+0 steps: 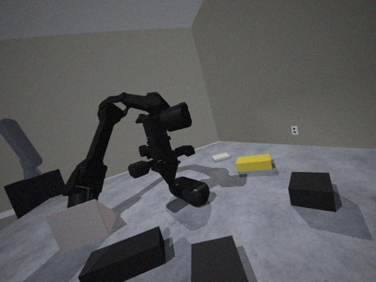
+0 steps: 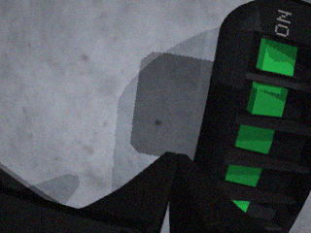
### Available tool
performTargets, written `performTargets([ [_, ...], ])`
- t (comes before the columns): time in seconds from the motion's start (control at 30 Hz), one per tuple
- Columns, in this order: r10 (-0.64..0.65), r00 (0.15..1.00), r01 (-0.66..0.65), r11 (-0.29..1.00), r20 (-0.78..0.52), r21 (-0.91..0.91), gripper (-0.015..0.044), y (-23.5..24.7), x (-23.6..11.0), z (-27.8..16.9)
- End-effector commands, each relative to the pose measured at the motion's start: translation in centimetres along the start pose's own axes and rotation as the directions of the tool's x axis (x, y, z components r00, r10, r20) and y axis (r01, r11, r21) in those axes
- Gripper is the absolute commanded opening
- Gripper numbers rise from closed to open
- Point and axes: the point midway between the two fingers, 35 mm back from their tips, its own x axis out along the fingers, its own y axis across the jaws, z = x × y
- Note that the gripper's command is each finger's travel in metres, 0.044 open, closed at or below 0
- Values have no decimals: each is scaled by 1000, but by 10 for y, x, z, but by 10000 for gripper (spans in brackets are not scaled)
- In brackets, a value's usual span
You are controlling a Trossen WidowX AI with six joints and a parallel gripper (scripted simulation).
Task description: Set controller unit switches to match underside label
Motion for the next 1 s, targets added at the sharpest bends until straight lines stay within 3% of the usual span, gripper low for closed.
performTargets([
  [0.0, -2, 1000, 2, 1000, -1, -3, 0, -1, 0, 0],
  [0.07, 0, 1000, 0, 1000, 0, 0, 0, 0, 0, 0],
  [0.3, 1, 1000, -1, 1000, -1, 1, 184, 0, -45, 0],
  [0.47, 1, 1000, -1, 1000, -1, 1, 315, 1, -50, 0],
  [0.87, 1, 1000, -1, 1000, -1, 1, 0, 1, -50, 0],
  [0.97, 1, 1000, -1, 1000, -1, 1, 0, 1, -50, 0],
])
